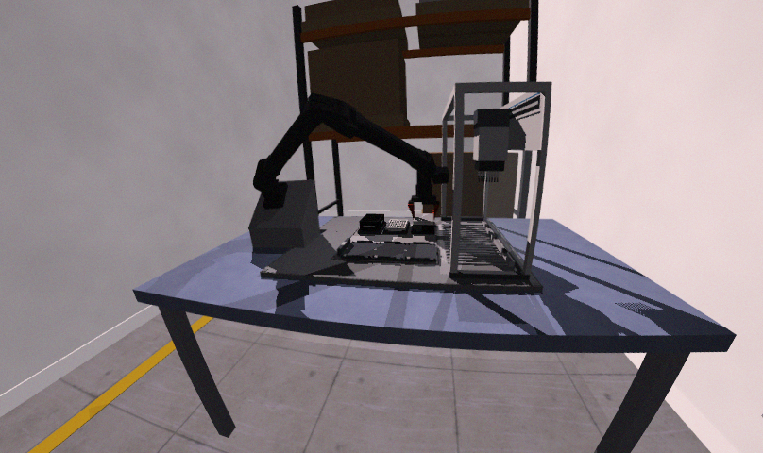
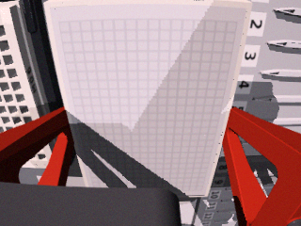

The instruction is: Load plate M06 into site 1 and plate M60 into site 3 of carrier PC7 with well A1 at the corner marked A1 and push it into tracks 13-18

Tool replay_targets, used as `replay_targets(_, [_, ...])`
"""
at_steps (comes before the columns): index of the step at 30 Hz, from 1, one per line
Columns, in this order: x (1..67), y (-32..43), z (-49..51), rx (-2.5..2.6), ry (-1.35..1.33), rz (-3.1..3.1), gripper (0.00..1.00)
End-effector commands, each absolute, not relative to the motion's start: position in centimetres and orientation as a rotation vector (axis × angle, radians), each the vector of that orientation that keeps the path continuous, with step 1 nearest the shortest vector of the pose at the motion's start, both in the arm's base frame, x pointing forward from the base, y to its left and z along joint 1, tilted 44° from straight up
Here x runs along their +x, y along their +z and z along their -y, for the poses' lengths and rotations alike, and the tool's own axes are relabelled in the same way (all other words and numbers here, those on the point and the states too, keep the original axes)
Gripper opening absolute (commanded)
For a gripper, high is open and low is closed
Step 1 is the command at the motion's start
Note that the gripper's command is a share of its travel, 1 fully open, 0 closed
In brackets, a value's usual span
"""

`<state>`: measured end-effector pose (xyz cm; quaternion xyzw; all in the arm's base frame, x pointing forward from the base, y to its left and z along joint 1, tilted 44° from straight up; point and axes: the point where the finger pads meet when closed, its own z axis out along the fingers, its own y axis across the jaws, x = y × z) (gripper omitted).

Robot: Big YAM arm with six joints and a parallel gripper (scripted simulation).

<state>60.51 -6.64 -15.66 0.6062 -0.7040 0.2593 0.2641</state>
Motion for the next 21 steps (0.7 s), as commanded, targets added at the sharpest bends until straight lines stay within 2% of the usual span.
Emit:
replay_targets(1, [63.3, -12.4, 3.2, 1.67, 0.767, 1.933, 0.0])
replay_targets(4, [62.3, -14.4, 3.1, 1.67, 0.736, 1.905, 0.0])
replay_targets(7, [63.4, -11.3, 2.4, 1.671, 0.771, 1.939, 0.0])
replay_targets(17, [63.4, -9.3, 0.5, 1.672, 0.771, 1.94, 0.0])
replay_targets(21, [62.6, -11.2, 0.4, 1.671, 0.741, 1.911, 0.0])
